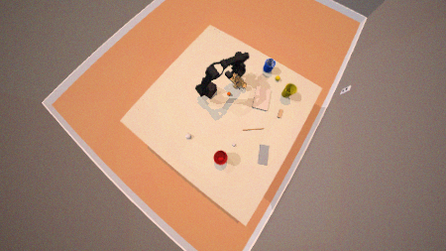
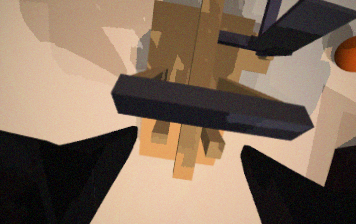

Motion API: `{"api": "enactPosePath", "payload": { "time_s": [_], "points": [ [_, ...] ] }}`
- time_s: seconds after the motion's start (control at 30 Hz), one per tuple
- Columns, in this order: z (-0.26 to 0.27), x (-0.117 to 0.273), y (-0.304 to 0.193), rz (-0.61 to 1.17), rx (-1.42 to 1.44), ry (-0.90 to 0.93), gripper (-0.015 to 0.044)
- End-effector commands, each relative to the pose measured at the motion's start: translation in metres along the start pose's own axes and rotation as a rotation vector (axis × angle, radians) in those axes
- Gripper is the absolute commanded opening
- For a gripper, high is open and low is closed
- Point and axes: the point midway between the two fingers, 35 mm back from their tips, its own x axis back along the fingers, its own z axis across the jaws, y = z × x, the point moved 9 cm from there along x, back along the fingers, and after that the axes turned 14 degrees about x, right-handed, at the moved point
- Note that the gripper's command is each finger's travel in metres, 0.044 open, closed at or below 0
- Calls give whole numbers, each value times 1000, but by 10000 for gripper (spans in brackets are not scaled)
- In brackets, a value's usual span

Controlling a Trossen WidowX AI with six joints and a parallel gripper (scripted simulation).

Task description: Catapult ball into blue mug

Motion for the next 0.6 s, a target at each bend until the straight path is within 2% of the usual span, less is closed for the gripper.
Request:
{"api": "enactPosePath", "payload": {
  "time_s": [0.0,0.07,0.17,0.2,0.43,0.57],
  "points": [
    [2,49,0,-6,-5,29,440],
    [-1,75,-2,-6,-4,28,440],
    [-3,84,-3,-6,-4,28,440],
    [0,71,-2,-14,0,32,440],
    [-3,77,-5,-18,-4,36,440],
    [-2,40,-4,-18,-4,36,440]
  ]
}}
